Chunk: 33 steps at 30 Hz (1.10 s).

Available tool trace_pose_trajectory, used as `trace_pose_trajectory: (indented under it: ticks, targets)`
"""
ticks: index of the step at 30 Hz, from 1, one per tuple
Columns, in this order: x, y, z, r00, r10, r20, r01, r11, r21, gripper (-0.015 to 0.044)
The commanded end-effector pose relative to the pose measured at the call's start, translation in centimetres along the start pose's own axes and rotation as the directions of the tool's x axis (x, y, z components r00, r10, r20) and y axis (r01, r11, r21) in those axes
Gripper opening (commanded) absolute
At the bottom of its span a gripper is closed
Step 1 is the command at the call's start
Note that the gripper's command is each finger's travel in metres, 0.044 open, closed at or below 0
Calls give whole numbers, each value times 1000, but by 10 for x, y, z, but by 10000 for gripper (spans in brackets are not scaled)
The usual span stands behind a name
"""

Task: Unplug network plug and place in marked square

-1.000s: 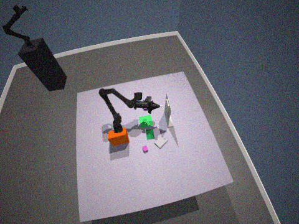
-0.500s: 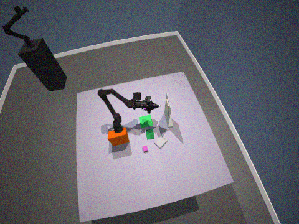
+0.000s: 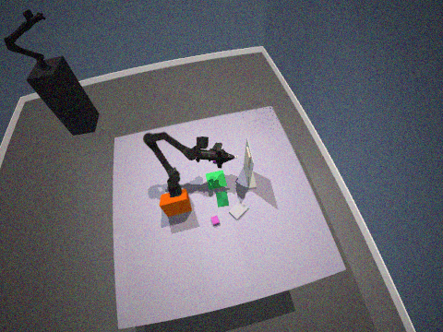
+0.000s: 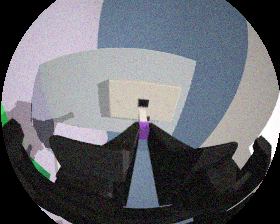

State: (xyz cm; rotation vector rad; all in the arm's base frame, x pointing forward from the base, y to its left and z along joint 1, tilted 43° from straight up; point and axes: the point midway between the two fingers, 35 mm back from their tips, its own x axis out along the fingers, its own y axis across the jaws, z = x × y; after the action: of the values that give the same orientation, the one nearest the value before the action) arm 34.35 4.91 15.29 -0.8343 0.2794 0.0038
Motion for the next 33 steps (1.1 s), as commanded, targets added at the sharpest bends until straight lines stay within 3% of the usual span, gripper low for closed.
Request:
trace_pose_trajectory:
  ticks: [1, 25, 33]
  targets:
    - [0, -1, 0, 1000, 0, 0, 0, 1000, 0, 0]
    - [-20, -59, -19, 1000, 2, -5, -2, 1000, -3, 0]
    - [-15, -16, -23, 980, 190, 55, -182, 976, -123, 0]
